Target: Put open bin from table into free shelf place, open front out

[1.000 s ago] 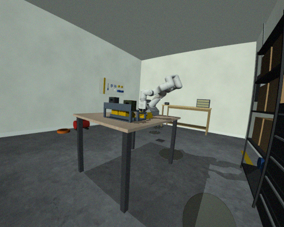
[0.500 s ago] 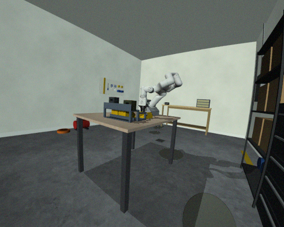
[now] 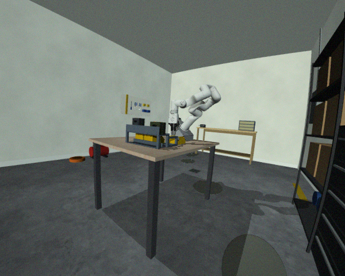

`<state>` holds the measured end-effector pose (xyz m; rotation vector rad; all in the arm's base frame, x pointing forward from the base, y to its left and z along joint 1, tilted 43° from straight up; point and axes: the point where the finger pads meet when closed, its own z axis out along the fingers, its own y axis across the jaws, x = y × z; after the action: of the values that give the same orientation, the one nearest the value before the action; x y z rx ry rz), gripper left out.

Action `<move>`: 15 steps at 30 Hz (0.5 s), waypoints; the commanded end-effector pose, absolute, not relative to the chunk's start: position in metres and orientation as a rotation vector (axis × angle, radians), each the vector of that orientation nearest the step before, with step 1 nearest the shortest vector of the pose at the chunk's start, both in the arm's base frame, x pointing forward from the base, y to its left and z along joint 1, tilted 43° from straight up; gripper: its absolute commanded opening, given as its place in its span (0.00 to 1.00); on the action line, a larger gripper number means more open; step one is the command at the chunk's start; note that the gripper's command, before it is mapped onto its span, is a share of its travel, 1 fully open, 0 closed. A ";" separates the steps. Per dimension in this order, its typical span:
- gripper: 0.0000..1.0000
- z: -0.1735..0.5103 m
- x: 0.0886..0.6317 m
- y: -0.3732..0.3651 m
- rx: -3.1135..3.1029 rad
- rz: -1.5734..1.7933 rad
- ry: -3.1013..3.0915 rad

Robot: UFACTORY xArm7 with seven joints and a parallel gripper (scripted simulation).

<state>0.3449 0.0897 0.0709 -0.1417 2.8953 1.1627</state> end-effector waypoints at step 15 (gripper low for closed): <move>0.33 0.077 0.344 0.088 -0.146 1.152 2.900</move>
<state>0.3429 0.0892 0.0759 -0.1487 2.9033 1.1533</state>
